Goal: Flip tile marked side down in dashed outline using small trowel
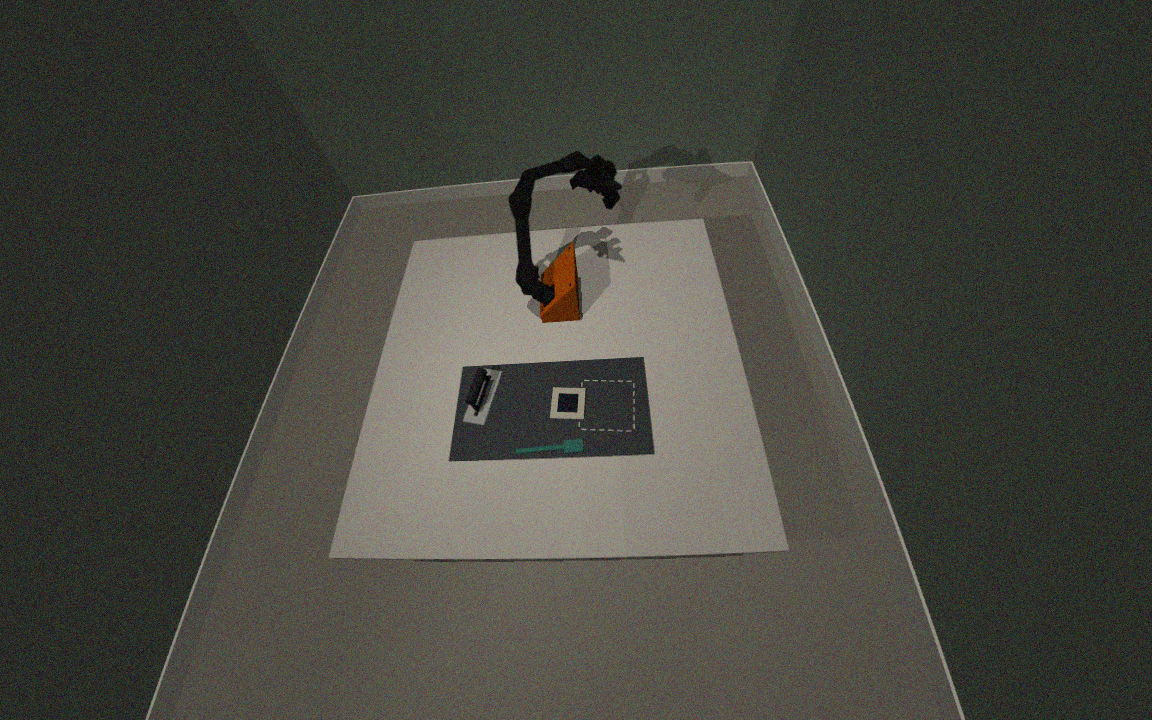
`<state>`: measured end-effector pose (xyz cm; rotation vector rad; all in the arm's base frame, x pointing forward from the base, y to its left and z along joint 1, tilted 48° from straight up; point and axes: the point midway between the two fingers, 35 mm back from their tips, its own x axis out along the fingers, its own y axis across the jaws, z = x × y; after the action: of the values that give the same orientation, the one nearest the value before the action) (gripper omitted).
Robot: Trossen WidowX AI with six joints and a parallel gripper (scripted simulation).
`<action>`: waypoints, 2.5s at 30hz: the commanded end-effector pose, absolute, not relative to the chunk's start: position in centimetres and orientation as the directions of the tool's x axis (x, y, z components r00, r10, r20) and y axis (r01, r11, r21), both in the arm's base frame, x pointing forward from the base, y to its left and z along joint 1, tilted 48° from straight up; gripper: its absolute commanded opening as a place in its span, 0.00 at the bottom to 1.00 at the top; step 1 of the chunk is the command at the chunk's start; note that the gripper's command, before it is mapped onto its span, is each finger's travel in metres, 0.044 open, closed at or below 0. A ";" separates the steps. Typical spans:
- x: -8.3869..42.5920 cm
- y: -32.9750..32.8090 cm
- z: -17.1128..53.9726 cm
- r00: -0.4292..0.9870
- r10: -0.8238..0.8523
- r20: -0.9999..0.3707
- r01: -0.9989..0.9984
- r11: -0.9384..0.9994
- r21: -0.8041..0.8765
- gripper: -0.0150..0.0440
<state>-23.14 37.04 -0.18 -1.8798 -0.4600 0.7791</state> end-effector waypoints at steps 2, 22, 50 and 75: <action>-23.1 37.0 -0.2 0.719 0.622 -0.310 -0.028 -0.420 -0.907 0.39; -4.2 43.0 4.6 0.888 0.233 -0.397 -0.126 -0.707 -0.695 0.71; 27.4 30.6 12.2 0.725 -0.430 -0.538 -0.523 -0.852 -0.025 0.71; 37.4 0.0 19.2 0.221 -0.733 -0.643 -0.476 -0.656 0.585 0.71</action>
<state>38.00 4.73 18.25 -2.7090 1.3111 1.5063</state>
